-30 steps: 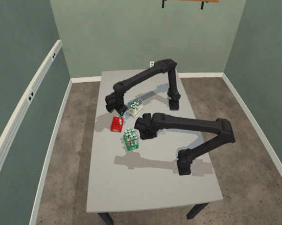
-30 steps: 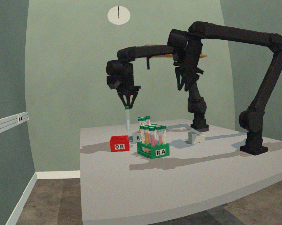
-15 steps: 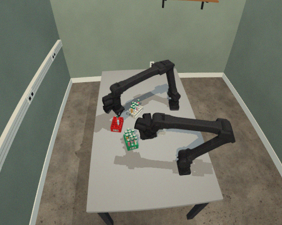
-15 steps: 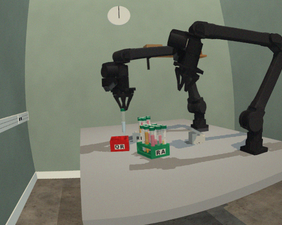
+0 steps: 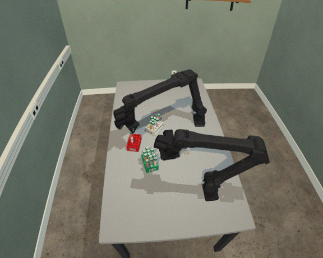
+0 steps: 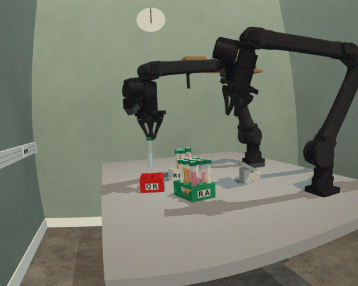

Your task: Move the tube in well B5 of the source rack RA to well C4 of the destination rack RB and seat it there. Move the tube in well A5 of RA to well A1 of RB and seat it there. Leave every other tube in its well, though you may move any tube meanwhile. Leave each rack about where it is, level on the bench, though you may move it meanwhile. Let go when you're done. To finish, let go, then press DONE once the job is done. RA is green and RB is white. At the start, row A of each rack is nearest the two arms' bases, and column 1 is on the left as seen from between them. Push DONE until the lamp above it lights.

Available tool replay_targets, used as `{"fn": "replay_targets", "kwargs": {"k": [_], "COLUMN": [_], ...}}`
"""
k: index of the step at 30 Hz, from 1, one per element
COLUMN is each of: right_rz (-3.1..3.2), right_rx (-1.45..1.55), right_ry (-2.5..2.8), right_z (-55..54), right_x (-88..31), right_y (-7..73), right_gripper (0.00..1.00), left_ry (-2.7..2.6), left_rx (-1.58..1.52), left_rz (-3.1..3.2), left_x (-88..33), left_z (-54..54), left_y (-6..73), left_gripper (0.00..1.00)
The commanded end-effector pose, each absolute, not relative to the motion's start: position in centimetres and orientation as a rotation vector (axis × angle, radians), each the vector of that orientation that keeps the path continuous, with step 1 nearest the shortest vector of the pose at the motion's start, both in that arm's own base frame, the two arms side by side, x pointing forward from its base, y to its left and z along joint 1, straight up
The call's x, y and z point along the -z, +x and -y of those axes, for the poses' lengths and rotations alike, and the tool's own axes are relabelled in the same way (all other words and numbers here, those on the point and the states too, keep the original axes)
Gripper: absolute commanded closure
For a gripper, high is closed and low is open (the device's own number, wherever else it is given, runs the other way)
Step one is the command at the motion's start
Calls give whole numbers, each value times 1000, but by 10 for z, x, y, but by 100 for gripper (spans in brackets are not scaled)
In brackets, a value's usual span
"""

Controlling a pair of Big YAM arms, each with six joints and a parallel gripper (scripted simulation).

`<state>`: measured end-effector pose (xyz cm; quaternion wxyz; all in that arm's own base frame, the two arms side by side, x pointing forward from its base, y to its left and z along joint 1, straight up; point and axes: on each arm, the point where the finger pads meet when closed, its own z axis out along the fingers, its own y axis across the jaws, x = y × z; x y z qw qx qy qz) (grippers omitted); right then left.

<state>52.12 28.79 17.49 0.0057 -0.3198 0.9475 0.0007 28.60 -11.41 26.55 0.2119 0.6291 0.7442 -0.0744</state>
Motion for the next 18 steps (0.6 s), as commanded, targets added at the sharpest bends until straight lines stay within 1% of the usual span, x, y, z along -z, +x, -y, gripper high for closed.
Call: {"fn": "replay_targets", "kwargs": {"k": [1, 18], "right_rz": [-2945, -2940], "right_rx": [-10, -11], "right_ry": [-992, -990], "right_z": [-286, -289], "right_x": [-184, -187], "right_y": [544, 535], "right_gripper": [100, 100], "left_ry": [1734, 1734], "left_rx": [181, 181], "left_rz": [-2038, -2038], "left_x": [-281, -281], "left_z": [115, 115], "left_y": [293, 293], "left_gripper": [70, 70]}}
